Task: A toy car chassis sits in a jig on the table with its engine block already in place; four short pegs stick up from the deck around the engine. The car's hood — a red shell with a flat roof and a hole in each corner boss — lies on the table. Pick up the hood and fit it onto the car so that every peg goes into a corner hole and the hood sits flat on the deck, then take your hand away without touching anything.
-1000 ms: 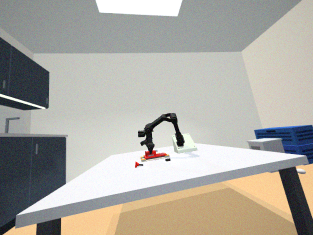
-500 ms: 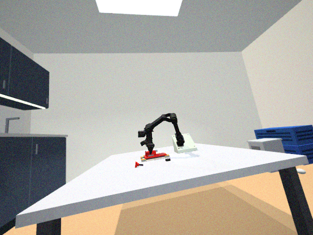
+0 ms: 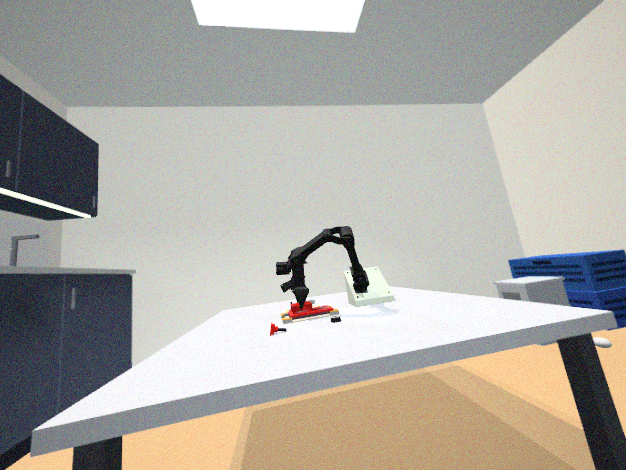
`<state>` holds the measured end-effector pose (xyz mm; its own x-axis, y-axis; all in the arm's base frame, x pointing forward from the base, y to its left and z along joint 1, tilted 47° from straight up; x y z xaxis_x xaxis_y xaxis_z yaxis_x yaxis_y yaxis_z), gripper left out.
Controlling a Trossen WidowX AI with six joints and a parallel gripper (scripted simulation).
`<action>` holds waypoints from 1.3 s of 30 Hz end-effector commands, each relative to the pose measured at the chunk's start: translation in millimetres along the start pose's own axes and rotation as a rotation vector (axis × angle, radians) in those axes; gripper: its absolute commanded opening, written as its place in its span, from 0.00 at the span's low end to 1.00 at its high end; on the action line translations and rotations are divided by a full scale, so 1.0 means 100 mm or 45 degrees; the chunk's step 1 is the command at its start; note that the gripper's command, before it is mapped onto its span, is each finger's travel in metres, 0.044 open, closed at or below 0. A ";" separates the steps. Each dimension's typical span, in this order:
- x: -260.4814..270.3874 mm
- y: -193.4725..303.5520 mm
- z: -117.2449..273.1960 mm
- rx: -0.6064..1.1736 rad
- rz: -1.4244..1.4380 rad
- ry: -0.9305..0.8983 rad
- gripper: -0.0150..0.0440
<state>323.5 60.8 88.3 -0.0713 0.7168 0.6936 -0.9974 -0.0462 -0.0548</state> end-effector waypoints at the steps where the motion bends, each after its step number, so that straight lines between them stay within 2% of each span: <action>1: 0.00 0.00 0.00 0.000 0.002 0.005 1.00; 5: -0.02 -0.02 0.09 0.012 0.001 0.000 1.00; 13: -0.07 -0.08 0.66 0.074 -0.002 -0.056 1.00; 39: -0.07 -0.08 0.66 0.074 -0.002 -0.056 1.00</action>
<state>330.9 9.9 130.8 -0.0634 0.6885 0.7224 -0.9965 -0.0832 -0.0081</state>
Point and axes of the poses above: the point midway between the two fingers, 35 mm back from their tips, its own z axis back along the fingers, its own x axis across the jaws, y = z × x, the point moved 4 cm from there along z, back along the fingers, and after that the axes turned 5 degrees about -z, right-handed, at the moved point
